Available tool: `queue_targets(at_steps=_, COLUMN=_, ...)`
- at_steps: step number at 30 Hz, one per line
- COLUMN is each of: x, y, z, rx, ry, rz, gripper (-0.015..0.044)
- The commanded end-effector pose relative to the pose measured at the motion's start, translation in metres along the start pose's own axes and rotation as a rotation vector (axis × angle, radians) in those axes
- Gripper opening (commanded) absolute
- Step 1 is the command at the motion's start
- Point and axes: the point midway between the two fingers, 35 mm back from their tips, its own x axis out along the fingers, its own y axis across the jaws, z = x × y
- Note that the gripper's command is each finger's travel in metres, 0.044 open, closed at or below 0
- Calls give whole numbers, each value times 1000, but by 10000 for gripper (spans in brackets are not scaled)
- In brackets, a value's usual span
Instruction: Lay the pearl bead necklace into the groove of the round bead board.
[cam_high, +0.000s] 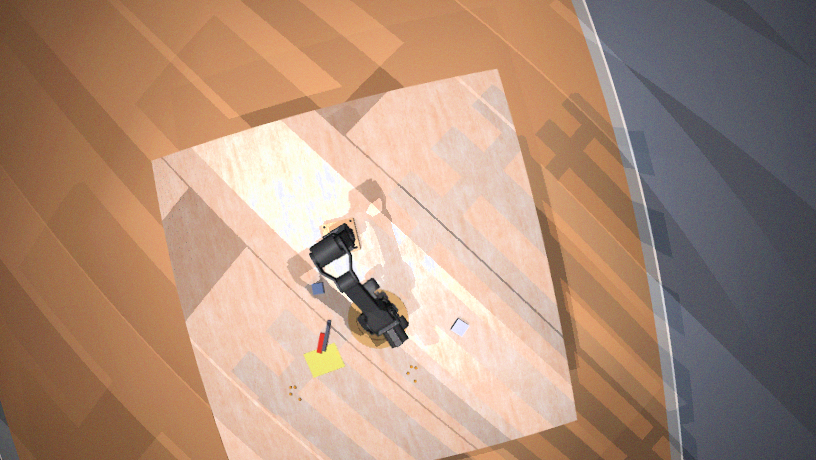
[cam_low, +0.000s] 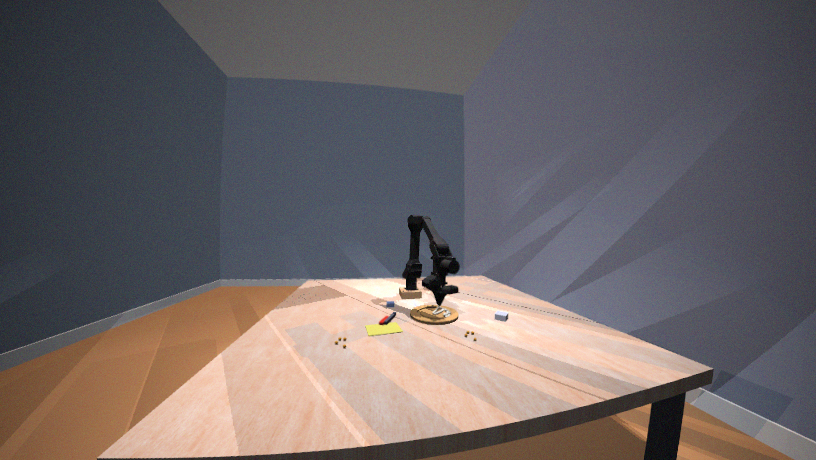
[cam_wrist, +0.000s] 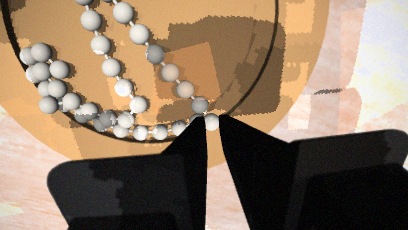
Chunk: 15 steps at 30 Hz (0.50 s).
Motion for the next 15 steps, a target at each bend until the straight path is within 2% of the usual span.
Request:
queue_targets(at_steps=1, x=6, y=-2, z=0, rx=4, ry=0, rz=-4, gripper=0)
queue_targets(at_steps=9, x=10, y=-2, z=0, rx=4, ry=0, rz=-4, gripper=0)
queue_targets(at_steps=15, x=7, y=0, z=-1, rx=-1, ry=2, rz=5, gripper=157)
